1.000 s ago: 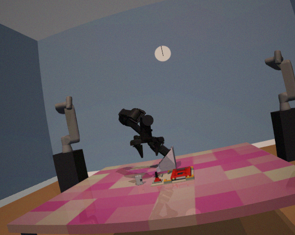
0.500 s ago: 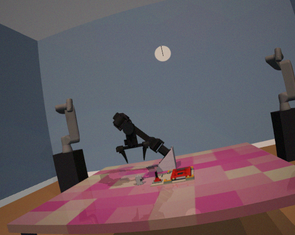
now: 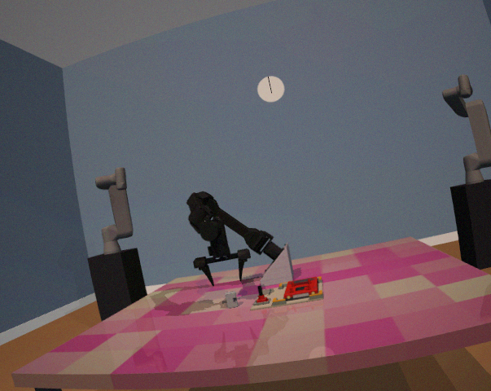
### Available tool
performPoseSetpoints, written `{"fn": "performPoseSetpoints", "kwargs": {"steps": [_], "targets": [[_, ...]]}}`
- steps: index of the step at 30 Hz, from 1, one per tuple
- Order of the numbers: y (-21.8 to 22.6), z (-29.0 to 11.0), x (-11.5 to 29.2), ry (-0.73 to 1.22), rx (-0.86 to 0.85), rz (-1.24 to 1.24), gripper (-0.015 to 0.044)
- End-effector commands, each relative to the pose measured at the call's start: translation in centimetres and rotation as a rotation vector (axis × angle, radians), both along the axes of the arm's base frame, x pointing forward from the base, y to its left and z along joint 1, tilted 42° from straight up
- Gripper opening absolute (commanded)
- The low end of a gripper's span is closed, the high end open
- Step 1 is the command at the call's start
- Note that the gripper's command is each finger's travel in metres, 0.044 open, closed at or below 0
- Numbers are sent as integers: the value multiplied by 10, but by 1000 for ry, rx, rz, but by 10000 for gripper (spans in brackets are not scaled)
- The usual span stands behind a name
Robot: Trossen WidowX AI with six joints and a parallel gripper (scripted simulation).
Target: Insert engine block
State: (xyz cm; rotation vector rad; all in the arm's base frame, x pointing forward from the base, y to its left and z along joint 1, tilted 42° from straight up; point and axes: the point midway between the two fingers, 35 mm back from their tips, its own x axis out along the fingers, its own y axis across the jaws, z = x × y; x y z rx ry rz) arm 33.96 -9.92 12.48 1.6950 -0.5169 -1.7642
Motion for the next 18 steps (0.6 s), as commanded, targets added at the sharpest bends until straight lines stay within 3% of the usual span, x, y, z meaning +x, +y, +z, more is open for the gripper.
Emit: {"fn": "performPoseSetpoints", "kwargs": {"steps": [1,18], "targets": [[-7,-11,-2,5,1,4,440],[-22,-28,-1,4,1,4,440]]}}
